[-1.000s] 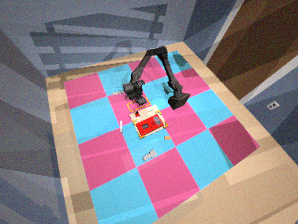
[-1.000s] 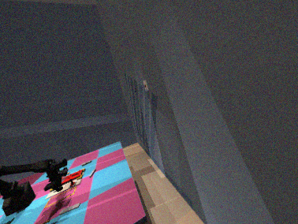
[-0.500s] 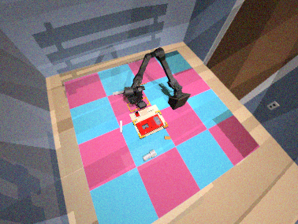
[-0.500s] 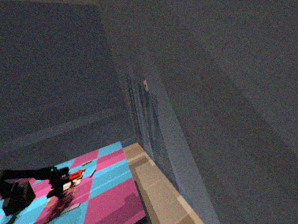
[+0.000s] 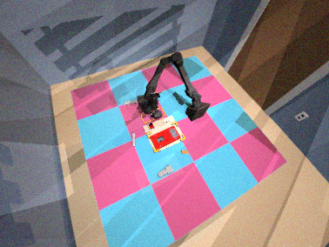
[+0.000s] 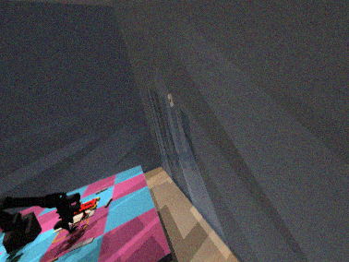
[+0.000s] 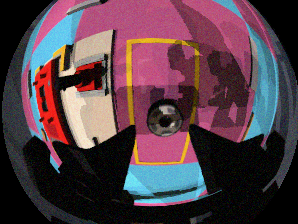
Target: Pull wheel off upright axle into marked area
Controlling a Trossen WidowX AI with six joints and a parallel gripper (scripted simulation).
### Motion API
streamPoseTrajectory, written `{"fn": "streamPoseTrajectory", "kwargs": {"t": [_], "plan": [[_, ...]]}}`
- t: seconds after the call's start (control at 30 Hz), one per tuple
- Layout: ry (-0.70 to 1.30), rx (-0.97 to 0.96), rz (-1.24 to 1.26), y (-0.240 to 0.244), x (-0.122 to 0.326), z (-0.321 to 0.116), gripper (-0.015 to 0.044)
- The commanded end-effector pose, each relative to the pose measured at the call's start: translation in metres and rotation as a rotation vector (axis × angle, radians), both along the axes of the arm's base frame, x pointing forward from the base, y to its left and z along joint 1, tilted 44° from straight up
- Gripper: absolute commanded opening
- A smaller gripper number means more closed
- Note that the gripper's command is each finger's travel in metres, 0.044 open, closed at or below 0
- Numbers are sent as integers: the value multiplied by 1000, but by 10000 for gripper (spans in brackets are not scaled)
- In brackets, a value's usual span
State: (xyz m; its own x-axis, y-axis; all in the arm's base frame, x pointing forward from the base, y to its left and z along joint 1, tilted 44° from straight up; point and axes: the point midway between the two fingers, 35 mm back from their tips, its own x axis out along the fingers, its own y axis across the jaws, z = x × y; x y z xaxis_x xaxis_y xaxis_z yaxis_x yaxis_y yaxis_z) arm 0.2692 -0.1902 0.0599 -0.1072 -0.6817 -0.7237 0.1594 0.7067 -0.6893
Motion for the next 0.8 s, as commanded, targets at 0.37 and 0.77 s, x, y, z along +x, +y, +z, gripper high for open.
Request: {"fn": "streamPoseTrajectory", "kwargs": {"t": [0.37,0.77], "plan": [[-12,7,10,83,-38,32,440],[-9,-2,7,102,-62,35,440]]}}
